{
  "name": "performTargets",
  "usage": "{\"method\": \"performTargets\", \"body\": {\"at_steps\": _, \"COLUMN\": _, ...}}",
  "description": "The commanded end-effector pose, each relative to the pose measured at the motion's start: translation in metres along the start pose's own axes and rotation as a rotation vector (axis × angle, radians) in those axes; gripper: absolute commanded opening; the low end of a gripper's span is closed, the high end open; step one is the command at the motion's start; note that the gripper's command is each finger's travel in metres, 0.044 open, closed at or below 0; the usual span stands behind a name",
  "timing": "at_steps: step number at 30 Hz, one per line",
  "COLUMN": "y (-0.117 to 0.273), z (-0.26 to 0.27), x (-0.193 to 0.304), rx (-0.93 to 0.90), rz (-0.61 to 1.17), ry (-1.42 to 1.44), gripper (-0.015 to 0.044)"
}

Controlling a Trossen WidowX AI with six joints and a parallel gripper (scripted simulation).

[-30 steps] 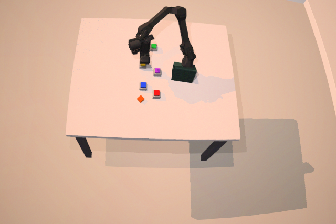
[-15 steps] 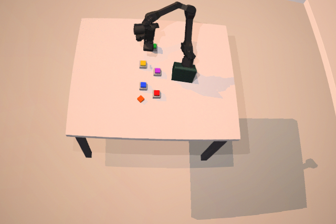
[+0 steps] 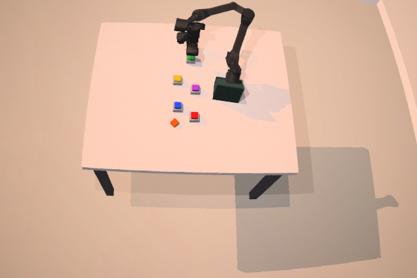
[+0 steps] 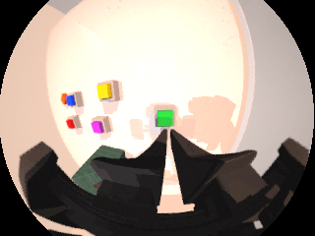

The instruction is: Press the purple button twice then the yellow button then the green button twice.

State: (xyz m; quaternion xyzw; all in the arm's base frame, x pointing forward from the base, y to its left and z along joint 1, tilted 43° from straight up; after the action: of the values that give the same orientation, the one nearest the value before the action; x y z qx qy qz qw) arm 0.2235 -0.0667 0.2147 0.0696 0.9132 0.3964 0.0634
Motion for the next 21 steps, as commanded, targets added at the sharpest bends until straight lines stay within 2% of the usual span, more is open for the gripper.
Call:
{"method": "performTargets", "body": {"at_steps": 1, "y": -0.039, "z": -0.001, "x": 0.006, "rx": 0.011, "rz": 0.021, "ry": 0.013, "gripper": 0.002}}
{"method": "performTargets", "body": {"at_steps": 21, "y": -0.065, "z": -0.001, "x": 0.006, "rx": 0.012, "rz": 0.021, "ry": 0.013, "gripper": 0.002}}
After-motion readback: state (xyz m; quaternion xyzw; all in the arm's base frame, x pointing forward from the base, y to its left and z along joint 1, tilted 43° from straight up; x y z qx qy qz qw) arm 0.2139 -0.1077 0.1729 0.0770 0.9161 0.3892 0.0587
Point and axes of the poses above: the point midway between the two fingers, 35 mm back from their tips, its own y axis back along the fingers, its own z axis across the jaws, x = y × z, the point moved 10 cm from there along y, back along the fingers, and after that the axes turned 8 degrees about -y, right-handed, at the moved point
